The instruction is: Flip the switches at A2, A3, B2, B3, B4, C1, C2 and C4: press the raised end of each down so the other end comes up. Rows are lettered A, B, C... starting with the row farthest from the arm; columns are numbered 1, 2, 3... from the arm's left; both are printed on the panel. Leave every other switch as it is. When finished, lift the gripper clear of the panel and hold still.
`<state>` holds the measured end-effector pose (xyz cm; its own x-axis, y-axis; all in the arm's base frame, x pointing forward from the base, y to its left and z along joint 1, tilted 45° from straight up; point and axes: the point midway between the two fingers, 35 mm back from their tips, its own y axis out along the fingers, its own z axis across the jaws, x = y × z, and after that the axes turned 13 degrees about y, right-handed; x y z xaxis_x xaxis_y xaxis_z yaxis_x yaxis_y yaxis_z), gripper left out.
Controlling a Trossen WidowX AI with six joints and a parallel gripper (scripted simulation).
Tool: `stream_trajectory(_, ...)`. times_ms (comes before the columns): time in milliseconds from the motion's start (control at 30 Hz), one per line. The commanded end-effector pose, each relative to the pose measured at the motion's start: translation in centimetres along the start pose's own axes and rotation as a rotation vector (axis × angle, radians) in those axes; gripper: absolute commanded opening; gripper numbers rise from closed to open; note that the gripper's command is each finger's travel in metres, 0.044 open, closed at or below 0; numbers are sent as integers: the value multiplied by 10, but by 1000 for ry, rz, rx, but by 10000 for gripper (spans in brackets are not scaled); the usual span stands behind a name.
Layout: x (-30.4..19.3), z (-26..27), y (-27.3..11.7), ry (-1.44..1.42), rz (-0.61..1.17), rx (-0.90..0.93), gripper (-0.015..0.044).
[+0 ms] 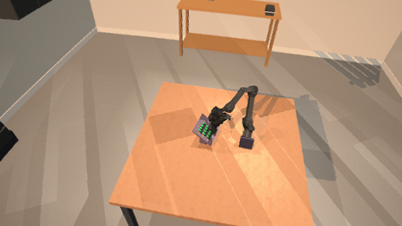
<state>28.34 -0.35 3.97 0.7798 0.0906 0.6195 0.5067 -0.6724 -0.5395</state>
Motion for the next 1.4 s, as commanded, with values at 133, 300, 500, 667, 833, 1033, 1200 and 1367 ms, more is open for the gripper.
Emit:
stream_trajectory(133,-1,1,0,-4,3,4,0)
stream_trajectory(300,-1,1,1,-4,3,4,0)
stream_trajectory(500,-1,1,2,-4,3,4,0)
stream_trajectory(667,-1,1,3,-4,2,4,0)
stream_trajectory(833,-1,1,3,-4,2,4,0)
stream_trajectory(1033,-1,1,4,-4,2,4,0)
stream_trajectory(1200,-1,1,5,-4,2,4,0)
stream_trajectory(1367,-1,1,5,-4,2,4,0)
